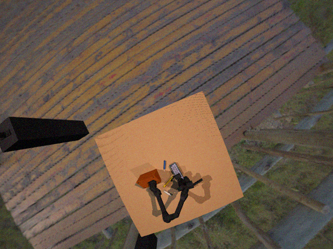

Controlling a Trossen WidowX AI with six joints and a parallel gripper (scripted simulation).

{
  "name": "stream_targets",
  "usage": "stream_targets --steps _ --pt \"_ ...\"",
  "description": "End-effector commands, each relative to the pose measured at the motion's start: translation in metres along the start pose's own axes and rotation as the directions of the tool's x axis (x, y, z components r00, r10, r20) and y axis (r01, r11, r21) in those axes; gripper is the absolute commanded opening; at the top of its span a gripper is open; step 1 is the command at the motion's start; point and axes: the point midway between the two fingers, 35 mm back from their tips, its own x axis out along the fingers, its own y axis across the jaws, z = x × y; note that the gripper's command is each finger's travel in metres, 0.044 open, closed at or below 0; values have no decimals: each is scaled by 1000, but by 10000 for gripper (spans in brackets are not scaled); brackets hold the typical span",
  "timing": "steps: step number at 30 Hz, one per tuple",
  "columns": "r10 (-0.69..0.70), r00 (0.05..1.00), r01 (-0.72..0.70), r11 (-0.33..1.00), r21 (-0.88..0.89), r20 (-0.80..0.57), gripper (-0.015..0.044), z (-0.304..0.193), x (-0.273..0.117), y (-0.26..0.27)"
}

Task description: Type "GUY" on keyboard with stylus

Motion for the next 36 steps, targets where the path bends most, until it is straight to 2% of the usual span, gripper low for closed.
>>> stream_targets --steps 1,7,17,24,34,36 --pt "2 1000 -2 1000 -3 1 0 0 0 -1" --pt "3 1000 -3 1000 -4 0 0 -32 0 27" --pt "4 1000 -4 1000 -4 0 0 -33 0 31" --pt "8 1000 -8 1000 -5 0 0 -33 -1 111" --pt "7 1000 -7 1000 -4 0 0 -34 -1 113" --pt "9 1000 -9 1000 -5 1 0 -33 -10 113"
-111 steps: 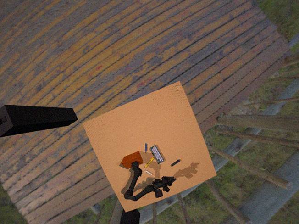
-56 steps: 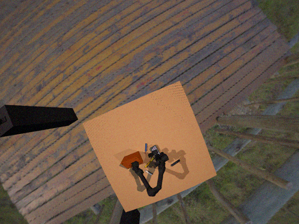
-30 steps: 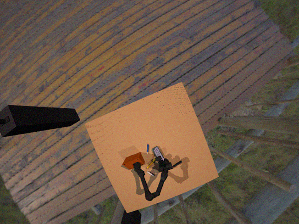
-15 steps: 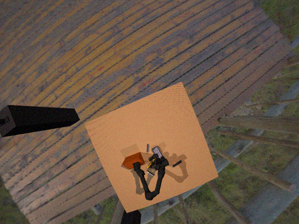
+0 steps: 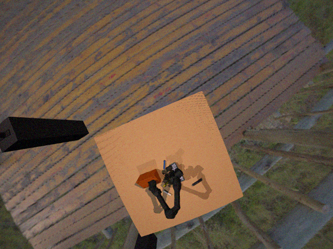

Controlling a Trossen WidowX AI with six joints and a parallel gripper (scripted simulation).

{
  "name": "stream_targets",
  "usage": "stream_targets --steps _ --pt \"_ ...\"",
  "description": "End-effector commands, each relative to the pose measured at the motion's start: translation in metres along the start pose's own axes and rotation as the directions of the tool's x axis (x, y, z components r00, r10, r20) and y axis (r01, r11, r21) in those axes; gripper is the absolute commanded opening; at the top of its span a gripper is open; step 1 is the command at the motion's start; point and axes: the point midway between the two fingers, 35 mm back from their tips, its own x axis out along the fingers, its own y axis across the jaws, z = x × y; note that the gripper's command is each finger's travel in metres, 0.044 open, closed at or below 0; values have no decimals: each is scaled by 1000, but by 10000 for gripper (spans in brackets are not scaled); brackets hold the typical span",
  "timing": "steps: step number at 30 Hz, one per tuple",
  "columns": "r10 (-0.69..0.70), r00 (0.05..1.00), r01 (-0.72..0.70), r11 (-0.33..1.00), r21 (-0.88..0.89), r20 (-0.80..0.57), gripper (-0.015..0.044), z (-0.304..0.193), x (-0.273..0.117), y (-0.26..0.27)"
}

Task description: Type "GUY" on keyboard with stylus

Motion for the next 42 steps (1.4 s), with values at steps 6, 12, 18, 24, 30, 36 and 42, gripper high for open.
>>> stream_targets --steps 6,12,18,24,30,36,42 --pt "4 1000 -4 1000 -2 -2 0 0 -58 1" --pt "1 1000 -1 1000 -13 8 0 1 -52 3" --pt "3 1000 -3 1000 -6 9 79 2 -53 3" --pt "3 1000 -3 1000 -6 9 0 2 -53 3" --pt "3 1000 -3 1000 -6 9 0 2 -53 3" --pt "-35 998 26 985 -171 -52 150 -2 -50 20" --pt "-175 968 54 844 -534 -177 150 -16 -39 59"
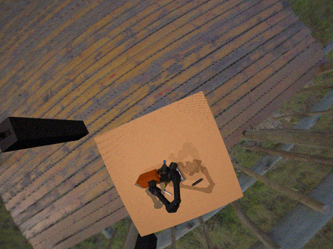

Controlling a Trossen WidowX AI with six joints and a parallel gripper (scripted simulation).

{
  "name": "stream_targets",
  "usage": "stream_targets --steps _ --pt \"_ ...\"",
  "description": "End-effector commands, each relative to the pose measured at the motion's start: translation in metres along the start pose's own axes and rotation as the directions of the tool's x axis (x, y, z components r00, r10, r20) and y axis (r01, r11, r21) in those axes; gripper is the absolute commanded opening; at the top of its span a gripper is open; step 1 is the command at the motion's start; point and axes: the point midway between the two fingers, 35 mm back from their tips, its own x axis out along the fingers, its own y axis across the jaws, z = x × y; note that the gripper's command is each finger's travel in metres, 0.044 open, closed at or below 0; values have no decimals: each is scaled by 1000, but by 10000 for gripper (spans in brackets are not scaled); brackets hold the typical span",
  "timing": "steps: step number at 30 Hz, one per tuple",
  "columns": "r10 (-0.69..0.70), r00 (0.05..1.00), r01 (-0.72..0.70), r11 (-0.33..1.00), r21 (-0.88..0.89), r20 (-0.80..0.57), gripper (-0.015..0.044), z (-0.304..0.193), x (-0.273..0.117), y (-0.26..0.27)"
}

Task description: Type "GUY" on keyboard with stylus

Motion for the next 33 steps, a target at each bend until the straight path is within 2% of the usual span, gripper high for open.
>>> stream_targets --steps 1,6,9,33 --pt "-55 994 35 978 -204 -94 150 1 6 23" --pt "-180 958 51 872 -488 -222 150 -3 18 55" --pt "-222 942 46 830 -556 -253 150 -5 22 64" --pt "-225 940 46 827 -561 -256 150 -2 37 65"
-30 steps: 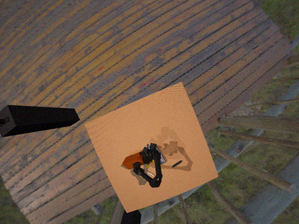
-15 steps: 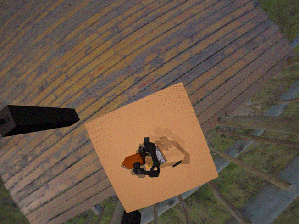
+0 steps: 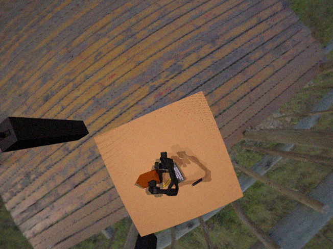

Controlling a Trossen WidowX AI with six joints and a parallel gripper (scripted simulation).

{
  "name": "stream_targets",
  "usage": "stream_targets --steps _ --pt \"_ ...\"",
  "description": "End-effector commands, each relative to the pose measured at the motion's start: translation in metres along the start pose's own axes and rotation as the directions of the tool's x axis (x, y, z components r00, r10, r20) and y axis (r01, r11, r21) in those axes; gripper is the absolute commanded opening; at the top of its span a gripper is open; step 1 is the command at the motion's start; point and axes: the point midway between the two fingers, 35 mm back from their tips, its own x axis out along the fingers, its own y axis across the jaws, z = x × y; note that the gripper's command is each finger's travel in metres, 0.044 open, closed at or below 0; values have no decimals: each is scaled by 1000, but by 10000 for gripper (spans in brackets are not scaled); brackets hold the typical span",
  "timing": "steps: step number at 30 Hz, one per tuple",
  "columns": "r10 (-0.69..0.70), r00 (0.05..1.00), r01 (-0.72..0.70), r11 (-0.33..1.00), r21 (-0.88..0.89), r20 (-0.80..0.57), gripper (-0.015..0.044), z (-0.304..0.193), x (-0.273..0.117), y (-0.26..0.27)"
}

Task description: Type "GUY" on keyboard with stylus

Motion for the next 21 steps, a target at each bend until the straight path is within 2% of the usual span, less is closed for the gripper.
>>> stream_targets --steps 1,21 --pt "-2 1000 2 1000 -7 -5 150 2 4 1" --pt "-3 1000 3 1000 -7 -5 150 9 15 1"
